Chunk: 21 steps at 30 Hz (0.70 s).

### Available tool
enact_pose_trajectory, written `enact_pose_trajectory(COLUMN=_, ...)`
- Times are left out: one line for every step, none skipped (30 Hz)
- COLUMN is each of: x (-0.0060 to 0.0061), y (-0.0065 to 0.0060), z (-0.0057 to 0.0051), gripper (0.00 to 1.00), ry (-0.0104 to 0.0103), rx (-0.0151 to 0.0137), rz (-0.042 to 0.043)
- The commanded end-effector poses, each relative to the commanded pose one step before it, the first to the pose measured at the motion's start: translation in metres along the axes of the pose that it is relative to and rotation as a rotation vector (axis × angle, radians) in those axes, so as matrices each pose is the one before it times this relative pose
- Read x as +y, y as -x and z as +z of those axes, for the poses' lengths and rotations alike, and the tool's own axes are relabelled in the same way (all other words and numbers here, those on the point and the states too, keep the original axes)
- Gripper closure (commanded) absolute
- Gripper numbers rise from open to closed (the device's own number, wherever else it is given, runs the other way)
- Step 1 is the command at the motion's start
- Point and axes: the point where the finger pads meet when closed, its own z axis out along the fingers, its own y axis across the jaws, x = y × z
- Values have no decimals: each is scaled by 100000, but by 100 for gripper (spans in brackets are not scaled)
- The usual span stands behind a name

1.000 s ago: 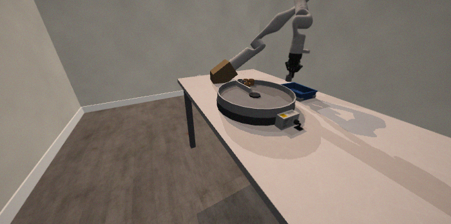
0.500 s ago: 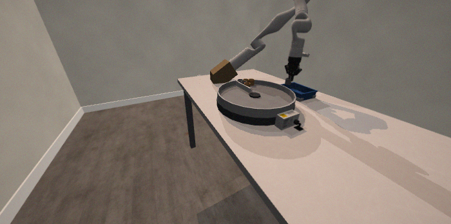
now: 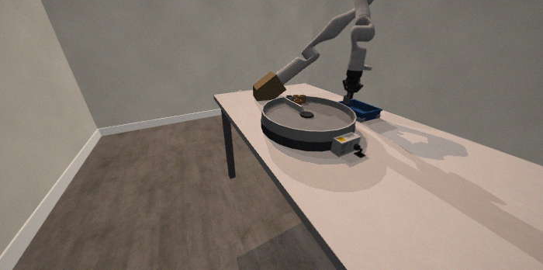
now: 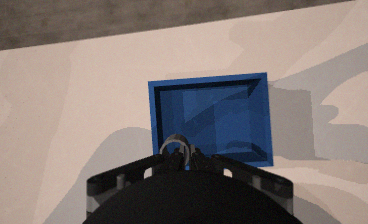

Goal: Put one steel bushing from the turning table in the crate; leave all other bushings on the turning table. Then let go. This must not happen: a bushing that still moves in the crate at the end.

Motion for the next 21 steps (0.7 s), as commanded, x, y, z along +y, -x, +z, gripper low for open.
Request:
enact_pose_trajectory(x=-14, y=8, z=47, gripper=100, ry=-112, rx=98, rz=59)
enact_pose_trajectory(x=0, y=0, z=0, gripper=100, ry=0, rx=0, rz=0)
enact_pose_trajectory(x=0, y=0, z=0, gripper=100, ry=0, rx=0, rz=0)
enact_pose_trajectory(x=0, y=0, z=0, gripper=100, ry=0, rx=0, rz=0)
enact_pose_trajectory(x=0, y=0, z=0, gripper=100, ry=0, rx=0, rz=0)
enact_pose_trajectory(x=0, y=0, z=0, gripper=100, ry=0, rx=0, rz=0)
enact_pose_trajectory(x=0, y=0, z=0, gripper=100, ry=0, rx=0, rz=0)
enact_pose_trajectory(x=0, y=0, z=0, gripper=100, ry=0, rx=0, rz=0)
enact_pose_trajectory(x=2, y=0, z=165, gripper=100, ry=15, rx=-10, rz=-4)
enact_pose_trajectory(x=-1, y=0, z=172, gripper=100, ry=-4, rx=3, rz=1)
enact_pose_trajectory(x=-1, y=0, z=172, gripper=100, ry=-4, rx=3, rz=1)
enact_pose_trajectory(x=-1, y=0, z=172, gripper=100, ry=-4, rx=3, rz=1)
enact_pose_trajectory(x=-1, y=0, z=172, gripper=100, ry=-4, rx=3, rz=1)
enact_pose_trajectory(x=0, y=0, z=0, gripper=100, ry=0, rx=0, rz=0)
enact_pose_trajectory(x=0, y=0, z=0, gripper=100, ry=0, rx=0, rz=0)
enact_pose_trajectory(x=0, y=0, z=0, gripper=100, ry=0, rx=0, rz=0)
enact_pose_trajectory(x=0, y=0, z=0, gripper=100, ry=0, rx=0, rz=0)
enact_pose_trajectory(x=0, y=0, z=0, gripper=100, ry=0, rx=0, rz=0)
enact_pose_trajectory(x=0, y=0, z=0, gripper=100, ry=0, rx=0, rz=0)
enact_pose_trajectory(x=0, y=0, z=0, gripper=100, ry=0, rx=0, rz=0)
enact_pose_trajectory(x=0, y=0, z=0, gripper=100, ry=0, rx=0, rz=0)
